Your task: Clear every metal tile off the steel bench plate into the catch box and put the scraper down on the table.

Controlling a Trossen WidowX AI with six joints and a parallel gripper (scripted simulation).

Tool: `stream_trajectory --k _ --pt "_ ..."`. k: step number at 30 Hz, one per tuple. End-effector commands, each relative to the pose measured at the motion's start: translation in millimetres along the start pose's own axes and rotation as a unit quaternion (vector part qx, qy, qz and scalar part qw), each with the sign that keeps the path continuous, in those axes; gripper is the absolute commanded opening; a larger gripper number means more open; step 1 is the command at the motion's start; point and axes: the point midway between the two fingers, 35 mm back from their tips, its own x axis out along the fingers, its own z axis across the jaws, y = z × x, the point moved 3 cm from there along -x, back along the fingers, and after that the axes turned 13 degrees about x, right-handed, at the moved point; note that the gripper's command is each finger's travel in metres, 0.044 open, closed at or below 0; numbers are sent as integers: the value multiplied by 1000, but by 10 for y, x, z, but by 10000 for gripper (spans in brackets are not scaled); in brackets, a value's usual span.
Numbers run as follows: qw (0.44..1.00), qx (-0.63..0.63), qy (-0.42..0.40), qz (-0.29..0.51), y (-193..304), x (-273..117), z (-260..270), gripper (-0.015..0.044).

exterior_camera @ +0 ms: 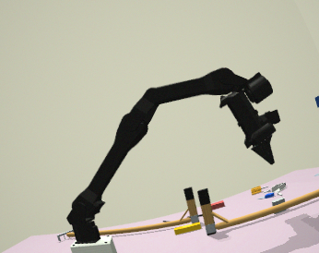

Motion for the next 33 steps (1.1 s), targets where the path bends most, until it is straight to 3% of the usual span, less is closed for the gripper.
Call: stream_trajectory --k 1,33 --pt "1000 -6 -2 8 36 -62 -19 0" --pt "1000 -16 3 25 146 693 -45 0"
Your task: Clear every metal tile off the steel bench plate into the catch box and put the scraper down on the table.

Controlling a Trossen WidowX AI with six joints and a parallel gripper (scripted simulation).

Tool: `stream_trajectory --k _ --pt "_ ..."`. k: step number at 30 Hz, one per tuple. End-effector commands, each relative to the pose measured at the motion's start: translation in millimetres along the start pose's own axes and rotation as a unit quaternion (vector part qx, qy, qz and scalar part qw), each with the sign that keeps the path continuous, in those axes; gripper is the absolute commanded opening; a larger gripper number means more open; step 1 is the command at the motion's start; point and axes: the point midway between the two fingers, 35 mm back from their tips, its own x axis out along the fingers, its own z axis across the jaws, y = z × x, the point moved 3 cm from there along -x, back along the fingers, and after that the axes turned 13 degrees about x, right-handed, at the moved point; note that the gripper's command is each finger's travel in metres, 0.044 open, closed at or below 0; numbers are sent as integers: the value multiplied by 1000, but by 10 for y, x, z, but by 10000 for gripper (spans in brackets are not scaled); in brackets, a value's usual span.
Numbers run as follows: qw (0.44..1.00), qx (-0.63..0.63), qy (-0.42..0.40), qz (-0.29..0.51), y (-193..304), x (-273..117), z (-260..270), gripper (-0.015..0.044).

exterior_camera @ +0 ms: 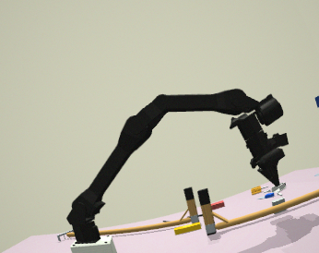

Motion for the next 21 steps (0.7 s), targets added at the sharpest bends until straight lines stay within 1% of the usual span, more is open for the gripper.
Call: stream_trajectory --k 1,21 --pt "1000 -3 -1 5 29 118 -2 0" --pt "1000 -9 2 18 173 617 -37 0"
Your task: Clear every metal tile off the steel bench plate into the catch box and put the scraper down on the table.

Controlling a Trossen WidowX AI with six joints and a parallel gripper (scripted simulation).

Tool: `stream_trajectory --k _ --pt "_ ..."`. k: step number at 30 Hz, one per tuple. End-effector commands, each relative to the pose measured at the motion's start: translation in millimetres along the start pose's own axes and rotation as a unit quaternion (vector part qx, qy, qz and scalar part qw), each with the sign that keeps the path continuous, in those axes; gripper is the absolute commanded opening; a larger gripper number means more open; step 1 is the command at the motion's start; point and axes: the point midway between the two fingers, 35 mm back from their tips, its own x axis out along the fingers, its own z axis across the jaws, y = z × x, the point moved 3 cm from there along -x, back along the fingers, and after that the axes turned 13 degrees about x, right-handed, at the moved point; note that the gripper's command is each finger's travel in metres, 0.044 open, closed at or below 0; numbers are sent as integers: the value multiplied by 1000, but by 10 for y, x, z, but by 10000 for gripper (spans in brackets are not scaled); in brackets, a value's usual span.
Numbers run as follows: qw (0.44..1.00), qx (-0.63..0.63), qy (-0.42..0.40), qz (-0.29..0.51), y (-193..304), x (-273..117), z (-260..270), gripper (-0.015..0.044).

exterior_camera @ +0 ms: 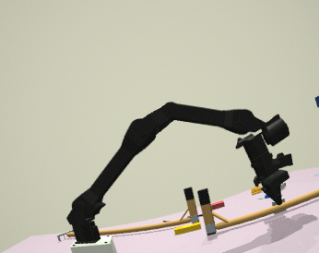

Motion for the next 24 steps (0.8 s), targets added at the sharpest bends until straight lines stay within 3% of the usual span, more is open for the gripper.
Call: stream_trajectory --k 1,10,24 --pt "1000 -3 -1 5 42 113 -5 0" --pt "1000 -6 1 11 118 315 -22 0" --pt "1000 -5 0 10 108 321 89 0"
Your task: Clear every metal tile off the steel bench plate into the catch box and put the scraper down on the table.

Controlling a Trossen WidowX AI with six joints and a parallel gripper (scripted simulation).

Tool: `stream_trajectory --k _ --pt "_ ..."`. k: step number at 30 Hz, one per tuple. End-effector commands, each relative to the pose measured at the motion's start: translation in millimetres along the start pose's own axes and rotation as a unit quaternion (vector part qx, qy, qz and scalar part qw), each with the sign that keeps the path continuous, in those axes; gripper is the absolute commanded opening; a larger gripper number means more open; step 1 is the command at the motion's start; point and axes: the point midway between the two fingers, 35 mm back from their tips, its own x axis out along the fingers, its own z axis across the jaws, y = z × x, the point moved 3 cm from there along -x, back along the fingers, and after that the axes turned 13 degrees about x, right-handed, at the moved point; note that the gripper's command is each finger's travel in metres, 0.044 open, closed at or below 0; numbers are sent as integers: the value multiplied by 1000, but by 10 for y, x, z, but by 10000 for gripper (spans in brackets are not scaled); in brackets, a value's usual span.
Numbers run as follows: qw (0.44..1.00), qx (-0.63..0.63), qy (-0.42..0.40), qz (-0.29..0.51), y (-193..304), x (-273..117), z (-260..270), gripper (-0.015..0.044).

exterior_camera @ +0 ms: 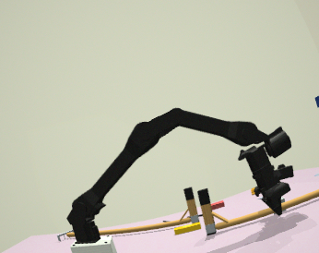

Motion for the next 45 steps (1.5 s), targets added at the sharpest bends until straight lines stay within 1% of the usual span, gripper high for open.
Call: stream_trajectory --k 1,45 --pt "1000 1 1 2 1 10 33 0" --pt "1000 2 -2 0 -9 26 466 0"
